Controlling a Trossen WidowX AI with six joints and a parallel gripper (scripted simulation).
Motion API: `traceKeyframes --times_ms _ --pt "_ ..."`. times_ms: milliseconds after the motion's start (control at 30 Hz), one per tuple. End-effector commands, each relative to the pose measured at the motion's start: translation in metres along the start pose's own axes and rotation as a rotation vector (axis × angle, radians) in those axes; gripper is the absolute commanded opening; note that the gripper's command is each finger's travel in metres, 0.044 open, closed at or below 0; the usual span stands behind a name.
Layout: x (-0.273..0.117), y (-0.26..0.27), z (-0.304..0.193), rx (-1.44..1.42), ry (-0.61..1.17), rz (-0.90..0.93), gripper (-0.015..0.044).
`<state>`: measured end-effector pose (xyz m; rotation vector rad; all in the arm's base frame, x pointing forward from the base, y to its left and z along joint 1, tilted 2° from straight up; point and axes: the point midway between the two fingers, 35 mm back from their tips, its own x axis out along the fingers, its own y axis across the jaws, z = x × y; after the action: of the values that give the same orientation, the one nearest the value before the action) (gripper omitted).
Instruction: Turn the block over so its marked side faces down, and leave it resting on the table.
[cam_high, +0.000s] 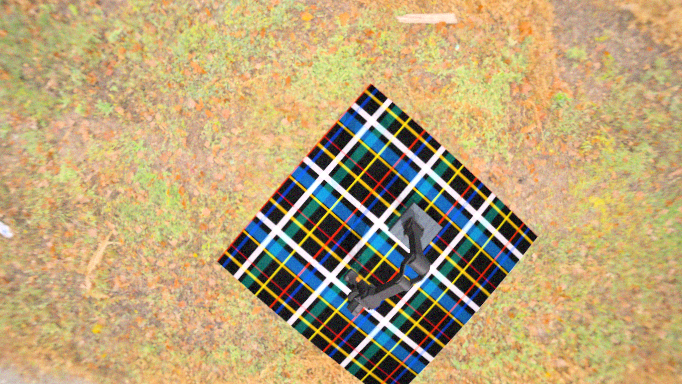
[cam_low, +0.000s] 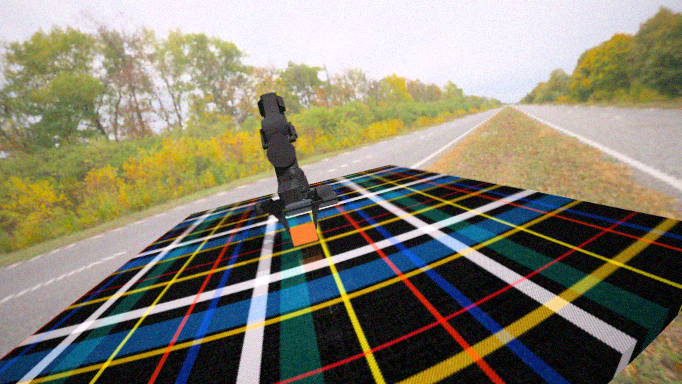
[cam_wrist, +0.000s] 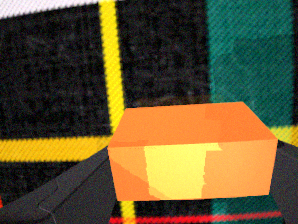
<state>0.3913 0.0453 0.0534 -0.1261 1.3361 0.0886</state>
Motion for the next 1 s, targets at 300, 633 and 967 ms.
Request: traceKeyframes --times_ms 300,633,967 --pt "0.003 0.000 -0.002 -0.004 -0.194 0.001 0.0000" --pt "0.002 0.000 -0.007 -0.002 -0.338 0.000 0.0000" --pt "0.001 0.000 -0.011 -0.002 -0.405 -0.001 0.0000"
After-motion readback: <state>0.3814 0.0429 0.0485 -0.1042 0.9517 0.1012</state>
